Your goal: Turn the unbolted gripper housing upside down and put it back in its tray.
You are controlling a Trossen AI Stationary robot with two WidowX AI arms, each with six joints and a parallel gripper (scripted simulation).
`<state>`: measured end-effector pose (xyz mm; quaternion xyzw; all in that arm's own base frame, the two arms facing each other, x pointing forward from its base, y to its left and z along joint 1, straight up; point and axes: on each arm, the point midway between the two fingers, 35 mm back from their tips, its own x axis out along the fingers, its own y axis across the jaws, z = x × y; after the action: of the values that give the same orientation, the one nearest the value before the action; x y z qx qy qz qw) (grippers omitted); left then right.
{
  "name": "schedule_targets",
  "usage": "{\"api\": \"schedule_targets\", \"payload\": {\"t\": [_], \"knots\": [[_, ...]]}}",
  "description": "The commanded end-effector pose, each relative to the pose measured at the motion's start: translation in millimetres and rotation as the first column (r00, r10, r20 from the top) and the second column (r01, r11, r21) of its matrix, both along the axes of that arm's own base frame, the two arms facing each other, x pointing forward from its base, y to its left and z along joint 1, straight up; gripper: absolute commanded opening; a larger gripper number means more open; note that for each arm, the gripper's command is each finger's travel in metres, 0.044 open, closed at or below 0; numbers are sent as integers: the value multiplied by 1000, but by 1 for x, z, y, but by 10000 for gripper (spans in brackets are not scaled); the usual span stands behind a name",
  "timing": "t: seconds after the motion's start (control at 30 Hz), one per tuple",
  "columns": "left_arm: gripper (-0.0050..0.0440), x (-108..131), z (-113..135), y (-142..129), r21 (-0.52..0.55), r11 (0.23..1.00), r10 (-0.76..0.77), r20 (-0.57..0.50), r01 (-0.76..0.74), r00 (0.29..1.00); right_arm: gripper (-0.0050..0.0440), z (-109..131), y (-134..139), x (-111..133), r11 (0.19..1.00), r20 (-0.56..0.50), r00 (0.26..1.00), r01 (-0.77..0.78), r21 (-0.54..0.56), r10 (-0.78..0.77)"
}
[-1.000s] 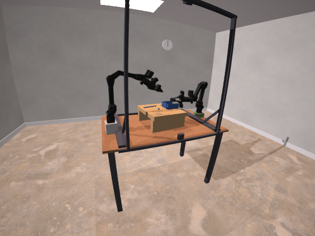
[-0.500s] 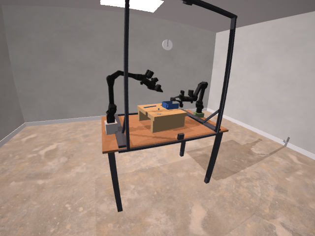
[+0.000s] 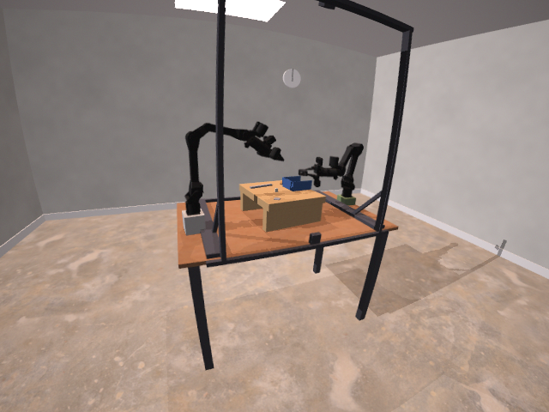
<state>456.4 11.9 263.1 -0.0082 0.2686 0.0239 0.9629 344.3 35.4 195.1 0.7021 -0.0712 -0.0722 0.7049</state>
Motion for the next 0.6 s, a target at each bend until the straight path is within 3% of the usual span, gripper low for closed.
{"api": "schedule_targets", "payload": {"t": [0.0, 0.57], "knots": [[440, -2, 10, 0, 3, 1000, -5, 22, 5, 1000, 112, 8, -1, -6, 1000, 21, 1000, 2, 8, -2], [440, -2, 10, 0, 3, 1000, -5, 22, 5, 1000, 112, 8, -3, -21, 1000, 20, 1000, 1, 9, -2]]}}
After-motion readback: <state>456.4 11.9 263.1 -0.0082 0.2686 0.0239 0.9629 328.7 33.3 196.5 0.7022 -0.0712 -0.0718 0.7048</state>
